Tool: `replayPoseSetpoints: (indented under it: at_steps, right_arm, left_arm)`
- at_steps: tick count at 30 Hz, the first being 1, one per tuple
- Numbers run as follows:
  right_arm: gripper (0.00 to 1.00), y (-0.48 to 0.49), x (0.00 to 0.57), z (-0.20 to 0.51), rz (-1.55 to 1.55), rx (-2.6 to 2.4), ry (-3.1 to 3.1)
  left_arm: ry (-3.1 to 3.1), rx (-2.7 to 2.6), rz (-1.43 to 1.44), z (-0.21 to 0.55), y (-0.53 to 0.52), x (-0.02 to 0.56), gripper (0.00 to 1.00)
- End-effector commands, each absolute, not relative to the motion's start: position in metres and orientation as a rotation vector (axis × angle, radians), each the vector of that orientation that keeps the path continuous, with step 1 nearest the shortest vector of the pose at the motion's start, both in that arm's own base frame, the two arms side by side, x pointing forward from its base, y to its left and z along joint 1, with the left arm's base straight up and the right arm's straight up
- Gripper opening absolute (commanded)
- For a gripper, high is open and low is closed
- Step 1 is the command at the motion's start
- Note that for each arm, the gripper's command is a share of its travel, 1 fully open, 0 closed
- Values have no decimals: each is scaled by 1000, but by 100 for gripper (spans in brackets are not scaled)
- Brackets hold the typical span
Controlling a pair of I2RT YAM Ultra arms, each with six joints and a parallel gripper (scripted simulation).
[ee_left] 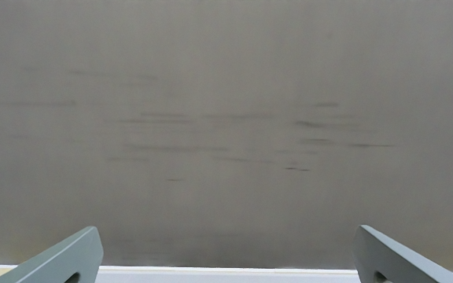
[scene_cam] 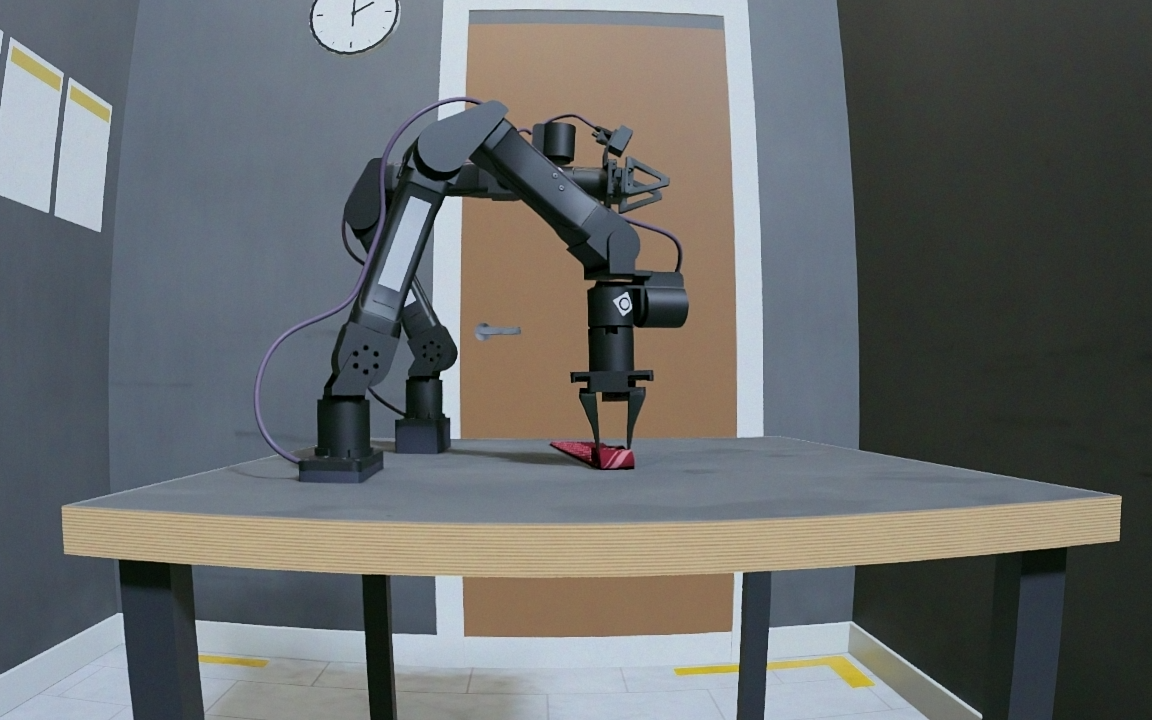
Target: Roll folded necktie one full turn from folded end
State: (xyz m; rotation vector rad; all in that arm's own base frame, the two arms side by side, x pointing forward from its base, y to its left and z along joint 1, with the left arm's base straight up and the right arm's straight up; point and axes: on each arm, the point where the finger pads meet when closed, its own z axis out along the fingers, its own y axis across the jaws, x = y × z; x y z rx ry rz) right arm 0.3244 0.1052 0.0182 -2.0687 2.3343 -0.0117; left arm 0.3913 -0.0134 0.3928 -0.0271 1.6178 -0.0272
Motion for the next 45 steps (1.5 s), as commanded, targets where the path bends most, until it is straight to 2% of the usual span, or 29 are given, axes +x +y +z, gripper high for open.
replayPoseSetpoints:
  at_steps: [1,45]
  right_arm:
    - [38,107,324,16,0,-2053,2338]
    - [38,107,324,16,1,-2007,2378]
  left_arm:
    - [1570,-29,-44,414,-14,390,100]
    - [1570,-29,-44,414,-14,390,100]
